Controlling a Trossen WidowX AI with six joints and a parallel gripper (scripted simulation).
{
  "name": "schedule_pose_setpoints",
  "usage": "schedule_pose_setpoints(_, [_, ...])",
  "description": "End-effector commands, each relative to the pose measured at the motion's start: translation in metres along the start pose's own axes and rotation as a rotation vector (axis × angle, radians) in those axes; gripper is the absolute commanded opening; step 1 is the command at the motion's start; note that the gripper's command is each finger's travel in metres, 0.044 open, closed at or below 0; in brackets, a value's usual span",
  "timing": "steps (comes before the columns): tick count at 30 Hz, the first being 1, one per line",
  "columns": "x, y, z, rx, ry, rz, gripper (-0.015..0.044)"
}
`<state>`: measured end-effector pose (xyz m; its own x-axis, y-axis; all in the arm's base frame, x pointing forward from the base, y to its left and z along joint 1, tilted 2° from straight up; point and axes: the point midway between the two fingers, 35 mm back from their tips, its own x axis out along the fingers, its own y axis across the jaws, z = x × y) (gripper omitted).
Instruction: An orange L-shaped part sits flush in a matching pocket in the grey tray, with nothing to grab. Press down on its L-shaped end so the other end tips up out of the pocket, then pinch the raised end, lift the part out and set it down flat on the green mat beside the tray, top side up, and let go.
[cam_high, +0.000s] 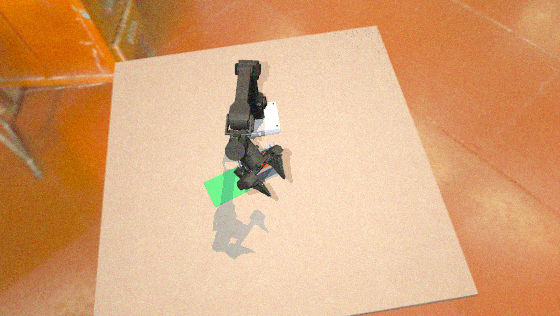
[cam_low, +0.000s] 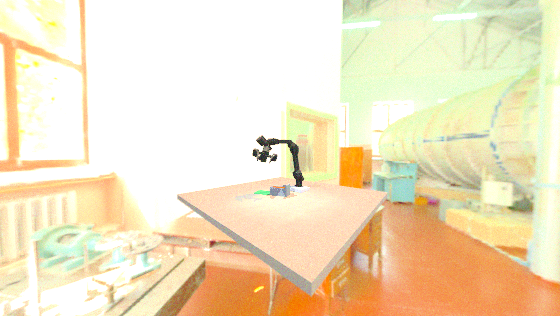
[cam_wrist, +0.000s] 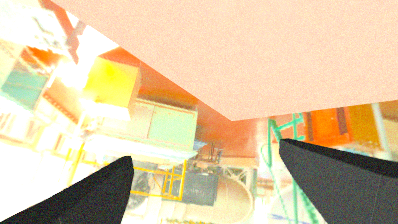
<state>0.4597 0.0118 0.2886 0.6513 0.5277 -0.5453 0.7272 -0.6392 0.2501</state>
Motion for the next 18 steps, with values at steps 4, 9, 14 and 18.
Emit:
schedule_pose_setpoints(4, [0.003, -0.014, 0.007, -0.141, -0.049, -0.024, 0.0295])
schedule_pose_setpoints(9, [0.008, -0.058, 0.030, -0.567, -0.176, -0.143, 0.0180])
schedule_pose_setpoints(14, [0.003, -0.104, 0.057, -1.036, -0.259, -0.344, 0.0180])
schedule_pose_setpoints(18, [-0.004, -0.134, 0.075, -1.340, -0.273, -0.514, 0.0180])
